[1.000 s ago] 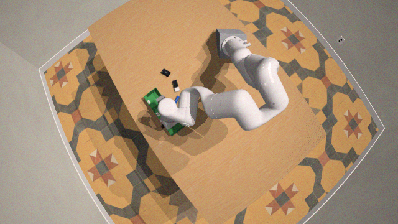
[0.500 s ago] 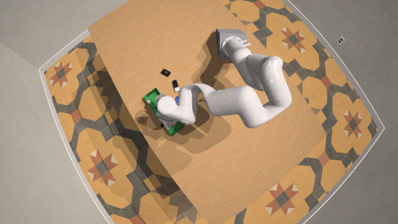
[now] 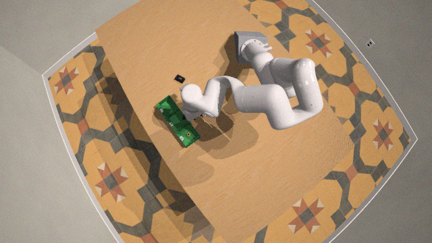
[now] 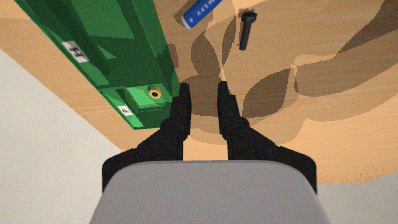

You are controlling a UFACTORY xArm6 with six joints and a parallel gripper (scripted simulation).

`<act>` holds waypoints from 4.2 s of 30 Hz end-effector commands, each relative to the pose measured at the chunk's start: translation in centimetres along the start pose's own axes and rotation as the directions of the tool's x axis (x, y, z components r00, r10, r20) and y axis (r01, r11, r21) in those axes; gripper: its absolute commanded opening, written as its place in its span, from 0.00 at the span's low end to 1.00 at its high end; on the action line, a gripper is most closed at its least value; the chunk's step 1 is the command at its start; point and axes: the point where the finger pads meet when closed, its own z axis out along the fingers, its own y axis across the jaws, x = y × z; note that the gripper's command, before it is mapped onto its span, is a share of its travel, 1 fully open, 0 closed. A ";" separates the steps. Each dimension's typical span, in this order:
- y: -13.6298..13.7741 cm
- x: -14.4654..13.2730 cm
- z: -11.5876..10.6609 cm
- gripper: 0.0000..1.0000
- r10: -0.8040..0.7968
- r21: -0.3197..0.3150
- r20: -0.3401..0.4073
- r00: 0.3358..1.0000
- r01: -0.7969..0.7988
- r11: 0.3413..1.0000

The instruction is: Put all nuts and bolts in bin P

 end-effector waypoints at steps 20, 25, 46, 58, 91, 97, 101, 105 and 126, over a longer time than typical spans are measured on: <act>4.9 3.1 -0.6 0.29 -0.003 0.006 0.001 1.000 0.003 1.000; 4.8 3.0 -0.6 0.29 -0.003 0.006 0.001 1.000 0.003 1.000; 4.7 3.0 -0.6 0.29 -0.003 0.006 0.001 1.000 0.003 1.000; 4.7 3.0 -0.2 0.29 -0.003 0.006 0.001 1.000 0.003 1.000; 4.6 3.0 6.7 0.29 -0.002 0.006 0.002 1.000 0.002 1.000; 4.6 3.0 6.7 0.29 -0.002 0.006 0.002 1.000 0.002 1.000; 4.6 3.0 6.7 0.29 -0.002 0.006 0.002 1.000 0.002 1.000; 4.6 3.0 6.7 0.00 -0.002 0.006 0.002 1.000 0.002 1.000; 4.6 3.0 6.7 0.00 -0.002 0.006 0.002 1.000 0.002 1.000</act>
